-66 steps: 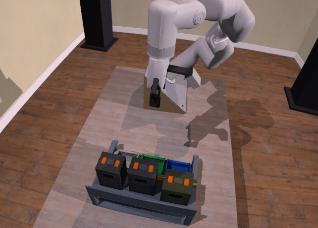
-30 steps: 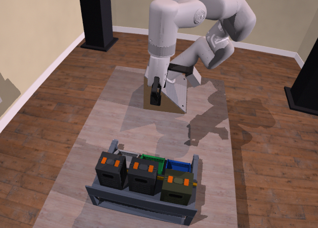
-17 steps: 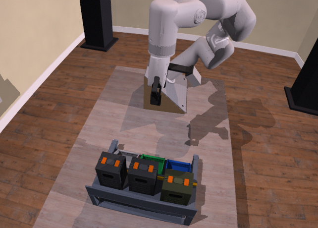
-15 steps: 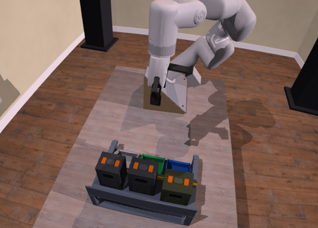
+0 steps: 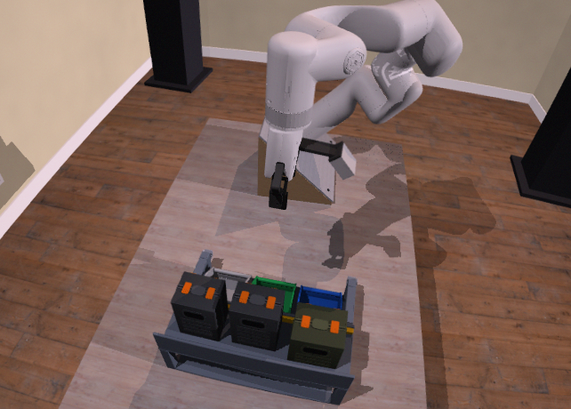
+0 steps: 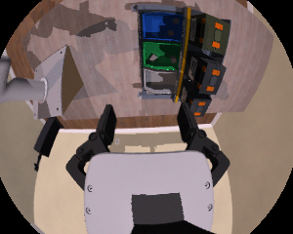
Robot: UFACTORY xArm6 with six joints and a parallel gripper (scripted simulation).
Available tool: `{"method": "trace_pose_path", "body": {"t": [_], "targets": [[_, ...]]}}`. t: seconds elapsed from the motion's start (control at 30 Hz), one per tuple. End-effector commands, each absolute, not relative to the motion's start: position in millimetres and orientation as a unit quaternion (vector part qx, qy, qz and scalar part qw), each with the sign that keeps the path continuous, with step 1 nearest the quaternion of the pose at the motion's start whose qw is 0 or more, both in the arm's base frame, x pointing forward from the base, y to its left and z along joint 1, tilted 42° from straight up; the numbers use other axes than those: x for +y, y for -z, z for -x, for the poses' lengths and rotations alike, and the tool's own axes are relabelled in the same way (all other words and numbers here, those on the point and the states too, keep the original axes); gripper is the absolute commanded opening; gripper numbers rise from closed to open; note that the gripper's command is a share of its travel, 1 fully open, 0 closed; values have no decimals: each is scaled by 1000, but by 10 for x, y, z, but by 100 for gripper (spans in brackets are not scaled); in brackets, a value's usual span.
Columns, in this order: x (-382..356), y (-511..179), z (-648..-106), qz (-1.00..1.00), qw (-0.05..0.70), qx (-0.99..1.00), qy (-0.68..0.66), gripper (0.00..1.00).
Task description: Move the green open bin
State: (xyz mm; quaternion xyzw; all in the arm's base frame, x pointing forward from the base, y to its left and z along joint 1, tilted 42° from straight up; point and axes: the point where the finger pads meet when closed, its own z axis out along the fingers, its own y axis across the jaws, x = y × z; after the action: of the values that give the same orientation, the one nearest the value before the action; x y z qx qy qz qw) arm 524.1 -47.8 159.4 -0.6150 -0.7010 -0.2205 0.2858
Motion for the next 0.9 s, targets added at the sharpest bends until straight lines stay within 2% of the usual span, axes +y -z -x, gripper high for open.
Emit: {"method": "trace_pose_path", "body": {"t": [0.0, 0.13, 0.53, 0.7, 0.87], "targets": [[-423, -1534, -5235, 615, 284, -701, 221, 100], [-159, -1238, -5181, 615, 285, -701, 221, 100], [-159, -1238, -5181, 615, 285, -701, 221, 100], [199, -839, -5109, 615, 285, -701, 221, 100], [199, -839, -5109, 615, 285, -701, 221, 100]]}}
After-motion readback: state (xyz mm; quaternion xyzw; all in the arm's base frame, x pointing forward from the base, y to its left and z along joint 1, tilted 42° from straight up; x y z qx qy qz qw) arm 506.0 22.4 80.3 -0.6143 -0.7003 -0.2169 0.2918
